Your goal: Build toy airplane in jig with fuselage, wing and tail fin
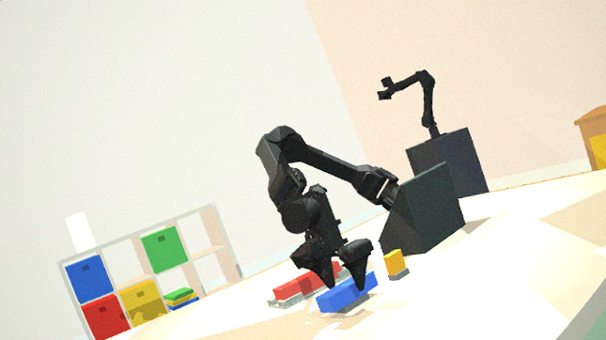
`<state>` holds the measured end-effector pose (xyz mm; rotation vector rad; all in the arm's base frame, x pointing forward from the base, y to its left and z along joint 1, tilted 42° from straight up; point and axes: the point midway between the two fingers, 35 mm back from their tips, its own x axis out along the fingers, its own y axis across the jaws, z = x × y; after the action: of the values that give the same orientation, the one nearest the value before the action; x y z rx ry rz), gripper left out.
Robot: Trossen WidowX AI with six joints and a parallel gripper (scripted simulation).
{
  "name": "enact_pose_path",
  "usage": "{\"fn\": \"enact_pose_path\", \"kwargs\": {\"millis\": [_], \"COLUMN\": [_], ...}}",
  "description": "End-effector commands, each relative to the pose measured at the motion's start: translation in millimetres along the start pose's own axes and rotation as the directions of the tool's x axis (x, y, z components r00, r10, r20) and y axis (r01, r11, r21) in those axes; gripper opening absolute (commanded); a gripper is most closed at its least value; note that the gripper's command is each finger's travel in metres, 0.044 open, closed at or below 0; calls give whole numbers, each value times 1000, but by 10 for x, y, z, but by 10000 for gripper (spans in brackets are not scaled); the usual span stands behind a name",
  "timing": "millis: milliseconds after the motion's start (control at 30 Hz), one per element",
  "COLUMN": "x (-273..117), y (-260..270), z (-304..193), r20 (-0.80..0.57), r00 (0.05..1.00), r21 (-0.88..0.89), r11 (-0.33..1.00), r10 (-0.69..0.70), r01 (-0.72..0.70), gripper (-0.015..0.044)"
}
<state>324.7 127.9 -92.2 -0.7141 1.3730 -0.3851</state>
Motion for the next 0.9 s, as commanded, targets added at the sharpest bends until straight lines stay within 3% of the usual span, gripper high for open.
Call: {"fn": "enact_pose_path", "kwargs": {"millis": [0, 167, 467, 733, 867], "x": [71, 126, 126, 126, 86], "y": [-5, -7, -7, -7, -9], "z": [-8, -11, -11, -11, -6], "r20": [0, 0, 0, 0, -4], "r00": [1000, 1000, 1000, 1000, 1000], "r21": [-6, -6, -6, -6, -12], "r11": [1000, 1000, 1000, 1000, 1000], "r10": [-5, -6, -6, -6, -2], "r01": [5, 6, 6, 6, 2], "gripper": [440, 440, 204, 150, 45]}}
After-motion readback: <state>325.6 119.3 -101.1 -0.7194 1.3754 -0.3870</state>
